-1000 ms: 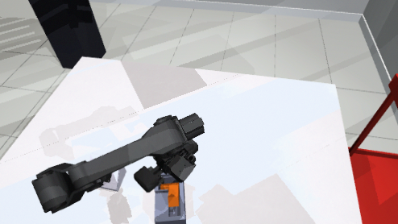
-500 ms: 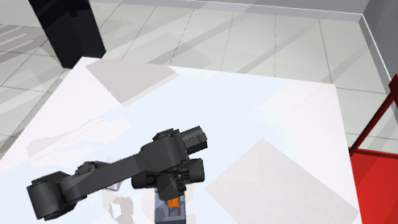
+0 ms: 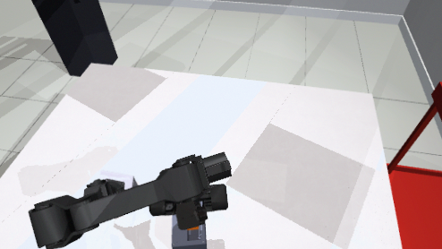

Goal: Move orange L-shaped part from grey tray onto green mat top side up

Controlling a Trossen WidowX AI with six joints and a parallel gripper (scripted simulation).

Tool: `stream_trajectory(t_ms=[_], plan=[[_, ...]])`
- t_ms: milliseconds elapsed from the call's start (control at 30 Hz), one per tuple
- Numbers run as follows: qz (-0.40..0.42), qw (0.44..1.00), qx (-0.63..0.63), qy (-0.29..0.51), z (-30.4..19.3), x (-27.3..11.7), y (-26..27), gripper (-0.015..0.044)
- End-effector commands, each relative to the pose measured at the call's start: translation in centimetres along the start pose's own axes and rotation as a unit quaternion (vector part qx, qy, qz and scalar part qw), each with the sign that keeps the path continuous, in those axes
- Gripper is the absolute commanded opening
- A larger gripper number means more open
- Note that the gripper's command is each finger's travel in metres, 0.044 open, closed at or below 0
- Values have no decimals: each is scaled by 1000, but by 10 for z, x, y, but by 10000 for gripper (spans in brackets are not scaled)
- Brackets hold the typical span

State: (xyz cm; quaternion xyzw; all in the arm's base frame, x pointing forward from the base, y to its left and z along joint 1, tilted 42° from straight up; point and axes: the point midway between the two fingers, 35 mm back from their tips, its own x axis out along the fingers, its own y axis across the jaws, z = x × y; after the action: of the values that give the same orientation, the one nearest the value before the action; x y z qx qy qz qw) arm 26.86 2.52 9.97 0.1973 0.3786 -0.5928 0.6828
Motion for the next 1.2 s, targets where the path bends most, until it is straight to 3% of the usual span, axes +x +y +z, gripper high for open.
stream_trajectory(t_ms=[0,800,967,1167], plan=[[2,1000,0,-2,1,6,0,280],[2,1000,0,-3,2,43,-1,280],[1,1000,1,0,1,40,0,149],[1,1000,1,0,1,40,0,109]])
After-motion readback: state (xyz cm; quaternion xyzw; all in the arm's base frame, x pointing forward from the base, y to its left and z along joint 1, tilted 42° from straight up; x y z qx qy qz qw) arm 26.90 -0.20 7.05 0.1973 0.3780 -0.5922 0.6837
